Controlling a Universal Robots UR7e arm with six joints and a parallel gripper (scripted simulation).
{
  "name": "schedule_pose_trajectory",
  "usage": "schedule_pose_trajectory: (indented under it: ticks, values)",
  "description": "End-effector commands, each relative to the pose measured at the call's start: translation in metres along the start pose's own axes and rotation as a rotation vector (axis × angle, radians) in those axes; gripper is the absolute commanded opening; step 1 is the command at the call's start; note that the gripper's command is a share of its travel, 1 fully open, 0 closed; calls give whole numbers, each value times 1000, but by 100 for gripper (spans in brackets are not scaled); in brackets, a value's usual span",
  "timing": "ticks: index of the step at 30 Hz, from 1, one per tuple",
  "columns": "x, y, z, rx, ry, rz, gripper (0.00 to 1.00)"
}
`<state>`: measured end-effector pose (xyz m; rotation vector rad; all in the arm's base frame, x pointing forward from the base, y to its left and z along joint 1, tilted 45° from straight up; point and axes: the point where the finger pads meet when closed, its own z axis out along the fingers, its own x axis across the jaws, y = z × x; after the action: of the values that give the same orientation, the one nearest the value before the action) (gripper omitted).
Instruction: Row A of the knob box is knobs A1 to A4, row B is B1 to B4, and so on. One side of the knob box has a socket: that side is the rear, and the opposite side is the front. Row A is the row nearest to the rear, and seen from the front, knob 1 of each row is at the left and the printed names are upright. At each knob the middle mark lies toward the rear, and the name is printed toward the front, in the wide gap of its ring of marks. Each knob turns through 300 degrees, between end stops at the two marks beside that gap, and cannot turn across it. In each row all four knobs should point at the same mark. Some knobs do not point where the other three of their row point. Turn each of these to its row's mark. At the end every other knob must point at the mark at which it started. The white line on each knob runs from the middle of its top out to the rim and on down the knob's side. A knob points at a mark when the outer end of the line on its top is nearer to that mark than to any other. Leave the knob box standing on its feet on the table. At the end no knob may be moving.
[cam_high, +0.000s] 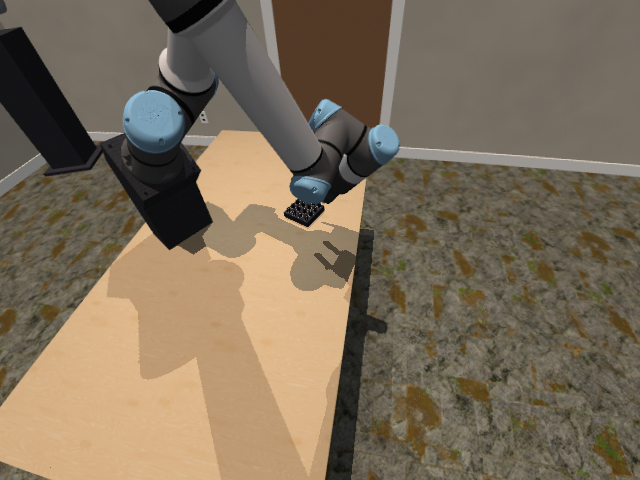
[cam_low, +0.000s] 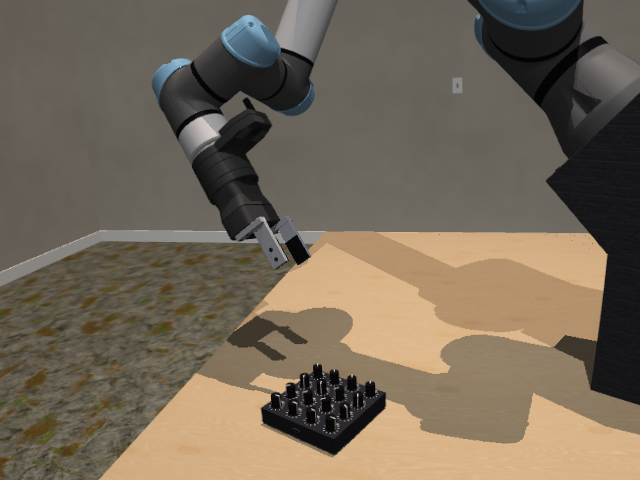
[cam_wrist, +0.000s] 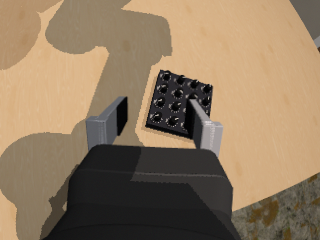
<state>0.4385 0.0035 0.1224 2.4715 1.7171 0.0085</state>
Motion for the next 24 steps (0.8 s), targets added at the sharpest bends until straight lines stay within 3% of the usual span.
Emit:
schedule_pose_trajectory:
  ticks: [1, 13, 24]
  values:
    - [8, 8, 22, -54, -34, 129, 100]
    - [25, 15, 64, -167, -54, 414, 100]
    - [37, 15, 92, -267, -39, 654, 100]
